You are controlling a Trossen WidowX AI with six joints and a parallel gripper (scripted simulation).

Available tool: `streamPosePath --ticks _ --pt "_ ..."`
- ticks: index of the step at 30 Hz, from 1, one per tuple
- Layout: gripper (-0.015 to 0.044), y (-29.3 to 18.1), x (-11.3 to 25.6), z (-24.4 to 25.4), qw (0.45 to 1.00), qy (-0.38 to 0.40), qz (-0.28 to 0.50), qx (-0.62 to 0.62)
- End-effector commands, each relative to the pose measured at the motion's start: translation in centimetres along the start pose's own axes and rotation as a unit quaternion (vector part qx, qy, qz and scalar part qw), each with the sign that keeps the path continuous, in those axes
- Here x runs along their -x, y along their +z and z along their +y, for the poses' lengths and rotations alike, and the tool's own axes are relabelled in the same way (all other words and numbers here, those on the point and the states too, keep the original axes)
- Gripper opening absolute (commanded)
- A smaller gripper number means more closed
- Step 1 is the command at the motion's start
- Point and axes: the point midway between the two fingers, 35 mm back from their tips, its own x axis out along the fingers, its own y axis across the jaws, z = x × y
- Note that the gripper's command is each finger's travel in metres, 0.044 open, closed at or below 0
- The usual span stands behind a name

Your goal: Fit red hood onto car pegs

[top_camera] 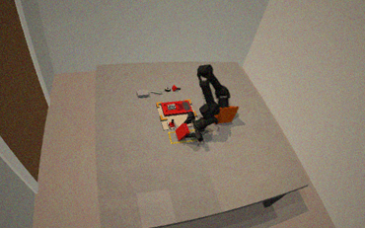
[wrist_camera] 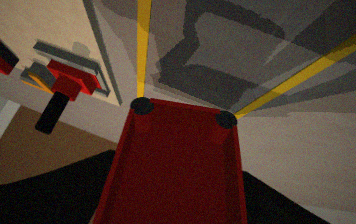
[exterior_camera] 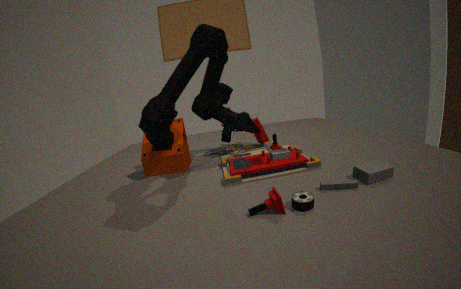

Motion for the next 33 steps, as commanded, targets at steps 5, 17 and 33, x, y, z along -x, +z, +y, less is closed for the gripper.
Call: streamPosePath --ticks 5,17,33 --pt "0.0 2.3 -0.4 -0.3 0.996 -0.001 -0.004 -0.093" --pt "0.0079 1.6 -0.2 -0.4 0.993 -0.001 0.009 -0.118" --pt "0.044 1.6 -0.2 -0.4 0.994 -0.002 0.009 -0.11"
